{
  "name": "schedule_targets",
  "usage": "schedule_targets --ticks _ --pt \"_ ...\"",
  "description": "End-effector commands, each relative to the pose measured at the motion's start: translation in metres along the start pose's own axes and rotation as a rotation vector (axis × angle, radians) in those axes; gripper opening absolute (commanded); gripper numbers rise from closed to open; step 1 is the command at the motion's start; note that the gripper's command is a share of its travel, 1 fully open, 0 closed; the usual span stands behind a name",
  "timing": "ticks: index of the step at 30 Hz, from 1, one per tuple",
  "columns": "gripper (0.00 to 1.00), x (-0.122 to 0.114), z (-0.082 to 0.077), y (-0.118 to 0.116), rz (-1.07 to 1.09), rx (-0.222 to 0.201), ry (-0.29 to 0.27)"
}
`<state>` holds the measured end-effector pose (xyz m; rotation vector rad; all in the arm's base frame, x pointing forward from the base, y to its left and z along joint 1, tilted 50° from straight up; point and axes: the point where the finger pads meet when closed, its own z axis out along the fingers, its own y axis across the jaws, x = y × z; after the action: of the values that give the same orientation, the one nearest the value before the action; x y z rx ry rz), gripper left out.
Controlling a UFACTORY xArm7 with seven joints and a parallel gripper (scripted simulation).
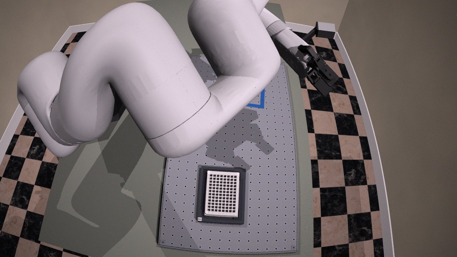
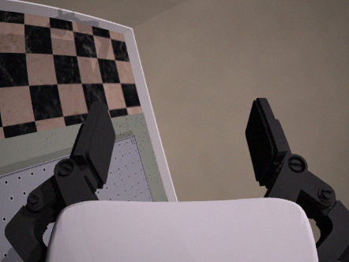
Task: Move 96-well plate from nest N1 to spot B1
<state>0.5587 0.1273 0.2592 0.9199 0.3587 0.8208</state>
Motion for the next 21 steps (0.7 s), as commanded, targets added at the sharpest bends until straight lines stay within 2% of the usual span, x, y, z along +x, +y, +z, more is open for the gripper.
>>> schedule_targets --ticks 1,4,9,12,15,19,21 --pt "1.00 -0.012 0.010 -0.007 0.007 0.037 -0.025" --pt "1.00 -0.019 0.015 -0.011 0.007 0.037 -0.025" --pt "1.00 -0.040 0.026 -0.021 0.040 0.148 -0.125" --pt "1.00 -0.052 0.032 -0.027 0.040 0.148 -0.125" --pt "1.00 -0.052 0.033 -0.028 0.040 0.148 -0.125" --pt "1.00 -0.070 0.039 -0.034 0.081 0.237 -0.216" --pt "1.00 -0.079 0.042 -0.038 0.086 0.249 -0.228"
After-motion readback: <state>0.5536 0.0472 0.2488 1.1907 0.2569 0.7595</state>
